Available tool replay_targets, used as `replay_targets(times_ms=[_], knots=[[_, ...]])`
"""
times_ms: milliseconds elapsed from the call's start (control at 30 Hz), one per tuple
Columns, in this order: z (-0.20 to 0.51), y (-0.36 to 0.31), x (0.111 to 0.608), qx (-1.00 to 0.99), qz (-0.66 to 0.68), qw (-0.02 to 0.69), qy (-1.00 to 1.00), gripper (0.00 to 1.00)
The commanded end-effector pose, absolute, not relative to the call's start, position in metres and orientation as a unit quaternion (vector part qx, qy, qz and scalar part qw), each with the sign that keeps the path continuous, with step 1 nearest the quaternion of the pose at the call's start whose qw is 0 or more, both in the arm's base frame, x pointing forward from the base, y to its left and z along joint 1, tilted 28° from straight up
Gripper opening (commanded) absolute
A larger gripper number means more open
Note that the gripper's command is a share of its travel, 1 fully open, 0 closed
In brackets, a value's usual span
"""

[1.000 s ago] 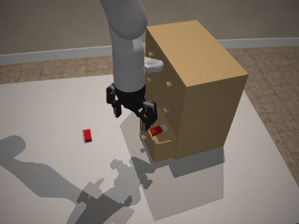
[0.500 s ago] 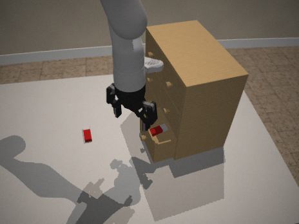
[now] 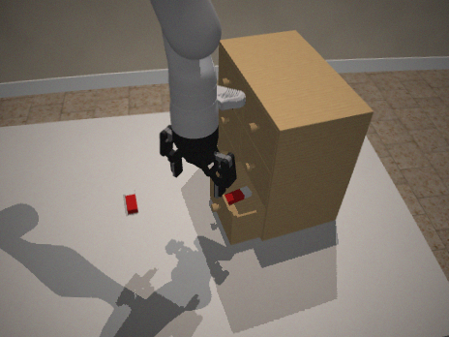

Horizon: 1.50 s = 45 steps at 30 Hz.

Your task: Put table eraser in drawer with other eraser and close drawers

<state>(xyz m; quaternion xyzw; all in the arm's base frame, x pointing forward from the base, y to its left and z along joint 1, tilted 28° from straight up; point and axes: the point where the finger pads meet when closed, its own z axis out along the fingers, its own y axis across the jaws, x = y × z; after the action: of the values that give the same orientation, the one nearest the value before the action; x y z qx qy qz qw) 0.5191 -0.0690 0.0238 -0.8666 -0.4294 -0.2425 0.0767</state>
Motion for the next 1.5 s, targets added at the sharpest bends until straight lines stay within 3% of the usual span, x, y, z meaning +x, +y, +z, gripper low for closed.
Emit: replay_targets(times_ms=[0,533,1000,1467], knots=[[0.024,-0.07,0.519,-0.867,-0.243,0.076,-0.429,1.0],[0.029,-0.075,0.507,-0.881,-0.239,0.084,-0.4,1.0],[0.056,-0.105,0.436,-0.942,-0.213,0.126,-0.225,1.0],[0.071,-0.121,0.397,-0.961,-0.195,0.147,-0.126,1.0]])
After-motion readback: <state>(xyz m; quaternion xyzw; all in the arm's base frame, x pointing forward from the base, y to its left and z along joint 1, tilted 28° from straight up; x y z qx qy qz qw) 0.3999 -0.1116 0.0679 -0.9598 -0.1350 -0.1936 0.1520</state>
